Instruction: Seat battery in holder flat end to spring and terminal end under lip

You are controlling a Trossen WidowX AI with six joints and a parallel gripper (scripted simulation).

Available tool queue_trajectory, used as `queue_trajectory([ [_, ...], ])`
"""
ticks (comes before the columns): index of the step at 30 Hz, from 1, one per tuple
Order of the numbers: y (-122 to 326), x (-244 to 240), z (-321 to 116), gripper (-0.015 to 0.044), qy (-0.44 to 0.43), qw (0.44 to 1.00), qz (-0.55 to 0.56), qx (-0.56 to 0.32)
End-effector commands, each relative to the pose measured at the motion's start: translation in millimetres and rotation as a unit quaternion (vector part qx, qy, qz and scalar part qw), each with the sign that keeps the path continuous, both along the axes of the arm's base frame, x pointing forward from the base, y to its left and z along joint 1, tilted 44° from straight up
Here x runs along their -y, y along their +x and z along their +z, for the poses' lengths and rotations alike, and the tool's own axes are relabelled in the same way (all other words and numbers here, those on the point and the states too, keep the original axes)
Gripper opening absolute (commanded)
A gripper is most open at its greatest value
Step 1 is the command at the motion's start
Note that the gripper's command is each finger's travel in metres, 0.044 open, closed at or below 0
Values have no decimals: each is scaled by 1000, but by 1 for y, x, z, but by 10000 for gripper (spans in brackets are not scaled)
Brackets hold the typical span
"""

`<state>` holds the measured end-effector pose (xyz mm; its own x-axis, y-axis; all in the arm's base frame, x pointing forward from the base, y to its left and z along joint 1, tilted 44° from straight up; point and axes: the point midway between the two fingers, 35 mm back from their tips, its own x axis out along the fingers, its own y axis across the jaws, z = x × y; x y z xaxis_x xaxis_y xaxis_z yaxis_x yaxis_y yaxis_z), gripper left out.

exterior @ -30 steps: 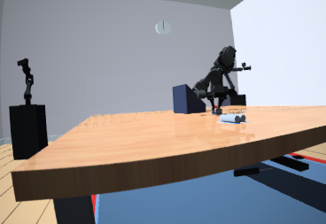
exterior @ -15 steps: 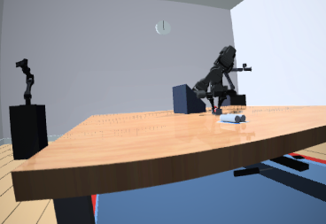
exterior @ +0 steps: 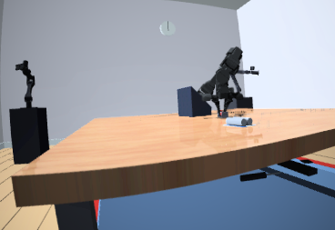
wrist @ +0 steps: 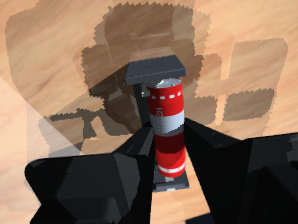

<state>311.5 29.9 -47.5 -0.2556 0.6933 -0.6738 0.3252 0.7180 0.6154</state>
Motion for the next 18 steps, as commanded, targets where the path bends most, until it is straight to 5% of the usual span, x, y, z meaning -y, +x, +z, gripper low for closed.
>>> queue_trajectory([
  [1,2,-1,0,69,-2,1000,-8,13],
  [18,-2,-4,0,69,-15,999,-24,40],
])
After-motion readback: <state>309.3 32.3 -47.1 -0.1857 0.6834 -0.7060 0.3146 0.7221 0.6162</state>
